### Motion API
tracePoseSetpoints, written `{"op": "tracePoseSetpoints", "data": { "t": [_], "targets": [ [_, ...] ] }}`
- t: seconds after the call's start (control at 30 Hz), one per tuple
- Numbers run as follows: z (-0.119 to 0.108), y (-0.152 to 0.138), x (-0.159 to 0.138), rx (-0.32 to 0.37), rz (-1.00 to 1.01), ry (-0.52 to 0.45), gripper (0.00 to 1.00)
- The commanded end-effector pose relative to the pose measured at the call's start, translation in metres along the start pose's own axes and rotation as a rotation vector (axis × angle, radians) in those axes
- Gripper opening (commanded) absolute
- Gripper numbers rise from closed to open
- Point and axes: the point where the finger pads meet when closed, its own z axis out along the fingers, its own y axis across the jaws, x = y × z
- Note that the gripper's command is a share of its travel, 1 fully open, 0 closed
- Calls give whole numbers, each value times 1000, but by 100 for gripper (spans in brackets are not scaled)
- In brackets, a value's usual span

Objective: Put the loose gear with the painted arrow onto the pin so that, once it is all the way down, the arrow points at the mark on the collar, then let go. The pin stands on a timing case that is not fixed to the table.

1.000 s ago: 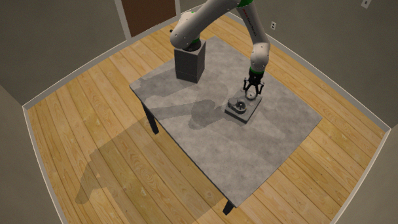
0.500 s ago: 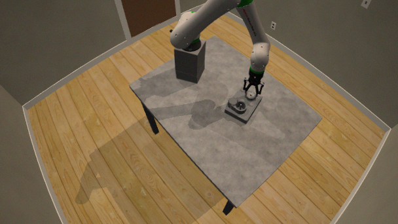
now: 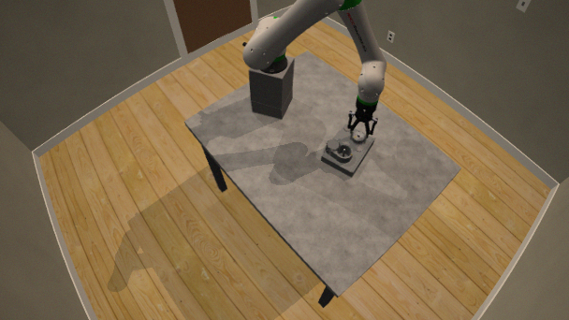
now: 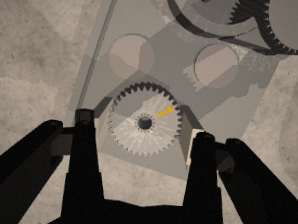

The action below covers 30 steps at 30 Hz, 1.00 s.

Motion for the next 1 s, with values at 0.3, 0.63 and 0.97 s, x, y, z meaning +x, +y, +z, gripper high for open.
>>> {"op": "tracePoseSetpoints", "data": {
  "t": [0.3, 0.63, 0.97],
  "targets": [
    [0, 0, 0, 0, 0, 0, 0],
    [-6, 0, 0, 0, 0, 0, 0],
    [-19, 0, 0, 0, 0, 0, 0]
  ]
}}
